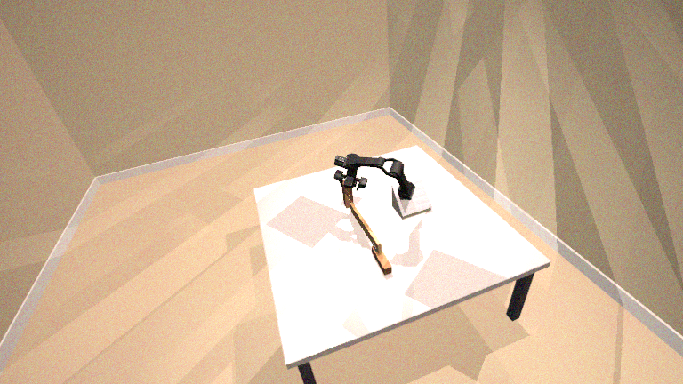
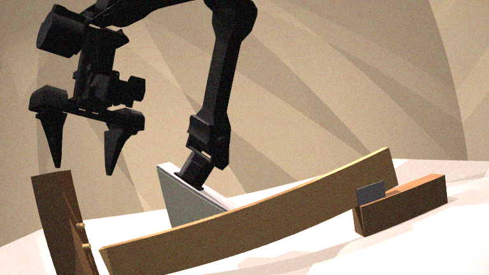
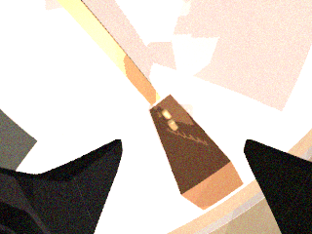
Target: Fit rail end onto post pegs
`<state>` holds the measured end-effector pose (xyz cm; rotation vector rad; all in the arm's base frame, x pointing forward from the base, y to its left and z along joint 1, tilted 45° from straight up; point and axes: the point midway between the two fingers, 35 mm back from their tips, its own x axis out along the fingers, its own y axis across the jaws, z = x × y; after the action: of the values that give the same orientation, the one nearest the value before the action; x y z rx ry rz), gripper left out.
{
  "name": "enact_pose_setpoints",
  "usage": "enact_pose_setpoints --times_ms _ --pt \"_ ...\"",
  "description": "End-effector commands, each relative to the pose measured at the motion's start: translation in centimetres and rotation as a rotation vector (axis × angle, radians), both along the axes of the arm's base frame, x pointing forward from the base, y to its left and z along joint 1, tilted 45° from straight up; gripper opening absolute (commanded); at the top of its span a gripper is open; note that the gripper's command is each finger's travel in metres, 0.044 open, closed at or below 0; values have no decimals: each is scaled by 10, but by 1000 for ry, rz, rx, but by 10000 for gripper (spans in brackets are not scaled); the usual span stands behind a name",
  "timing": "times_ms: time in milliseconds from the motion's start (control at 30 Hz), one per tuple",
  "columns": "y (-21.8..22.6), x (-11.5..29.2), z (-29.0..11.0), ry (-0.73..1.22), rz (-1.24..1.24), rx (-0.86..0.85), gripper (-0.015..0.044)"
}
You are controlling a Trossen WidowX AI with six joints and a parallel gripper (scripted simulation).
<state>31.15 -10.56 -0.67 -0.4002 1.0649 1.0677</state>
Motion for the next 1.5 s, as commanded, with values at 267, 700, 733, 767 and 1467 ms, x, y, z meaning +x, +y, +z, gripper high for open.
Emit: enact_pose_setpoints --times_ms 267,700,733,767,1467 --pt "123 -12 15 -262 588 217 440" --pt "131 -15 11 -267 599 221 440" --pt "132 -15 10 -267 599 221 440" --pt "133 -15 8 -267 599 221 440" --pt "156 -17 -16 -268 599 221 440"
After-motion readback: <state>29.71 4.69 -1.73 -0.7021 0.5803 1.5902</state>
